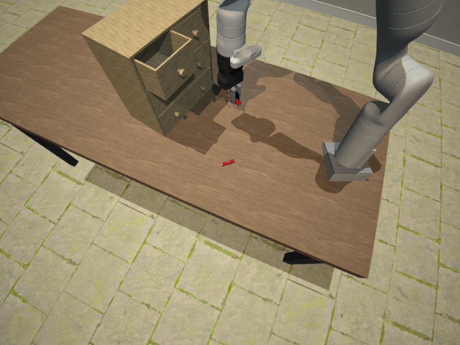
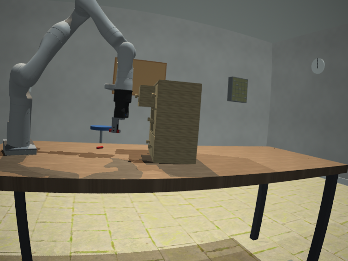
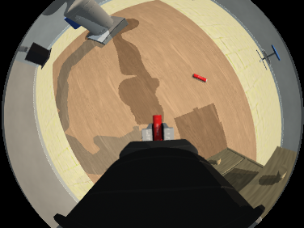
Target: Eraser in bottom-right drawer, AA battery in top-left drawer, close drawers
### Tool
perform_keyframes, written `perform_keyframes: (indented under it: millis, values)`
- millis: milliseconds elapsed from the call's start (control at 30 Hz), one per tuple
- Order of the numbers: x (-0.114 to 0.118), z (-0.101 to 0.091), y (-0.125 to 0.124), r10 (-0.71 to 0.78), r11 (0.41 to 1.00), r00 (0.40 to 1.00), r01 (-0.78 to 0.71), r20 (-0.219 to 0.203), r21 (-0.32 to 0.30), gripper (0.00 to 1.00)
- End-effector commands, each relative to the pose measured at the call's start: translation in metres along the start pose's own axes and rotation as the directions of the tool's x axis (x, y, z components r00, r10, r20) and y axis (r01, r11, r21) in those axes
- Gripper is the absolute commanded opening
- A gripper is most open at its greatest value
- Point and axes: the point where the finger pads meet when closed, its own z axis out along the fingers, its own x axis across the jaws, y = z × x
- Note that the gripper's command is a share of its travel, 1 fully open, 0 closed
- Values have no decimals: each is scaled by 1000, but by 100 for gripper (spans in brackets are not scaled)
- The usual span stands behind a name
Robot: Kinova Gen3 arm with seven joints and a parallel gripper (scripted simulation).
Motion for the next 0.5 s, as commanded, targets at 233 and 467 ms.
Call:
perform_keyframes:
  millis: [233, 467]
  values:
    - [75, 0, -28, -230, 973, 973, 230, 2, -6, 31]
    - [92, 0, -37, -285, 959, 959, 285, 1, -6, 31]
